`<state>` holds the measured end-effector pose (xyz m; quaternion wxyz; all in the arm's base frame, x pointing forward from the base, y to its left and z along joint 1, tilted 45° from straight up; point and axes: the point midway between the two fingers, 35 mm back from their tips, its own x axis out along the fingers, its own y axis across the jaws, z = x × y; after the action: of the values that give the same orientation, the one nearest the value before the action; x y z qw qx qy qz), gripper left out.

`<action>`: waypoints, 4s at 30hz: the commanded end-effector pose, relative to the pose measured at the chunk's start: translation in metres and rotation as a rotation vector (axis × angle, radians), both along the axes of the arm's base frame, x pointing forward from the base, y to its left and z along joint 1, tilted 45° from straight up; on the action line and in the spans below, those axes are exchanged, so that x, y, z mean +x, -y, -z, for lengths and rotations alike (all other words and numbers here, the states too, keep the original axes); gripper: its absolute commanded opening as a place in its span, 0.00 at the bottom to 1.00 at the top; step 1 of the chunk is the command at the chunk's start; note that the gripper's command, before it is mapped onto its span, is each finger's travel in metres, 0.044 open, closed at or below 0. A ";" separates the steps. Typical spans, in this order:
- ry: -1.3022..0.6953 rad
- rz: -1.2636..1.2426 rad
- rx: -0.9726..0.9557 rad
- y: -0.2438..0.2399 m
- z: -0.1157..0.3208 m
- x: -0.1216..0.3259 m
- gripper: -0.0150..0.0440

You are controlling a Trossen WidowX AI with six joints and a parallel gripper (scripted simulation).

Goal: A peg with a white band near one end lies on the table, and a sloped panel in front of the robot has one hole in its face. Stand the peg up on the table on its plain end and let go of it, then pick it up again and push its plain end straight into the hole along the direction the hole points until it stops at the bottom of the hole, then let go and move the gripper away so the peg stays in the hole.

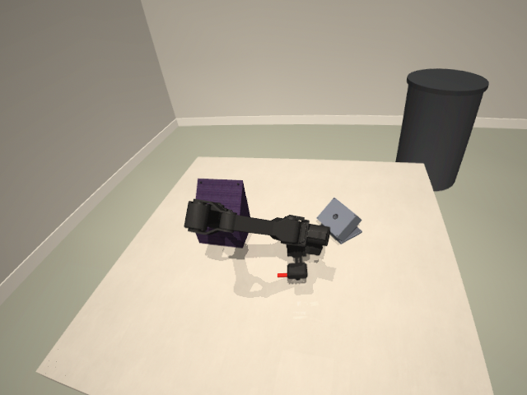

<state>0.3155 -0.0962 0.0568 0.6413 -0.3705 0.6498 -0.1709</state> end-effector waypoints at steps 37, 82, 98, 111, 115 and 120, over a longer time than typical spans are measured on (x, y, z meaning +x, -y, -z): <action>-0.007 -0.002 -0.005 0.026 0.025 0.000 0.44; 0.144 -0.156 0.052 0.019 0.014 -0.011 0.34; 0.236 -0.254 0.089 0.015 0.007 -0.019 0.34; 0.311 -0.333 0.118 0.013 0.003 -0.026 0.34; 0.334 -0.357 0.127 0.013 0.002 -0.028 0.34; 0.362 -0.388 0.139 0.012 0.000 -0.031 0.34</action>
<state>0.2866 -0.1093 0.0564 0.7860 -0.4046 0.4621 -0.0706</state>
